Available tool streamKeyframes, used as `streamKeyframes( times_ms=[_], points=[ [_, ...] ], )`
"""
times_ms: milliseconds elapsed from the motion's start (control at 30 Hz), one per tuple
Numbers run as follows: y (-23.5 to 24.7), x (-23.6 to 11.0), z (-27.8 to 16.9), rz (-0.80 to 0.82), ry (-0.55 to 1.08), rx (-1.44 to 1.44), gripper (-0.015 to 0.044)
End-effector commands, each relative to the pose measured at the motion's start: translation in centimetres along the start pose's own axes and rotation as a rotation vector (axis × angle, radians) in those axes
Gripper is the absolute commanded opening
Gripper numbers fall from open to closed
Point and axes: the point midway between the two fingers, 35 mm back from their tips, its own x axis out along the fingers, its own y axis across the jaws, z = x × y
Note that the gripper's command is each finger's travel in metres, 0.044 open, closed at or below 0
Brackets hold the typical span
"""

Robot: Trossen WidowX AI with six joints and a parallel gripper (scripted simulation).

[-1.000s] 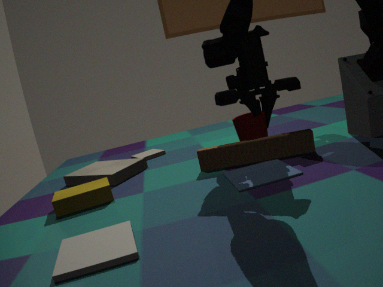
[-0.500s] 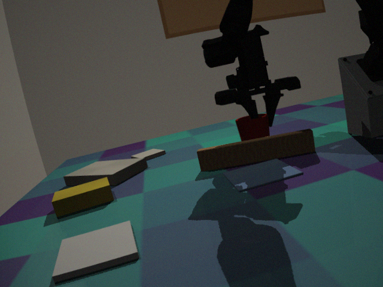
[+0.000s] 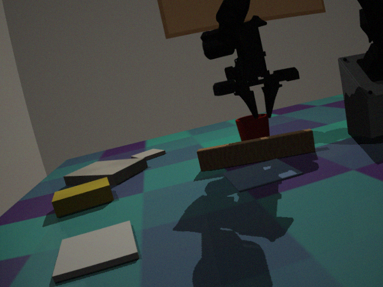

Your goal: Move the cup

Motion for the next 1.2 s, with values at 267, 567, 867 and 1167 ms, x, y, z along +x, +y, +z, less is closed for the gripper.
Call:
streamKeyframes(
  times_ms=[267,567,867,1167],
  points=[
    [0.1,-2.2,0.1,0.001,-0.006,-0.007,0.0128],
    [-0.2,-2.7,-0.1,0.001,0.002,0.004,0.0154],
    [-0.2,-3.0,-0.1,0.001,0.002,0.003,0.0390],
    [-0.1,-6.5,0.0,0.001,-0.004,-0.001,0.0440]
  ],
)
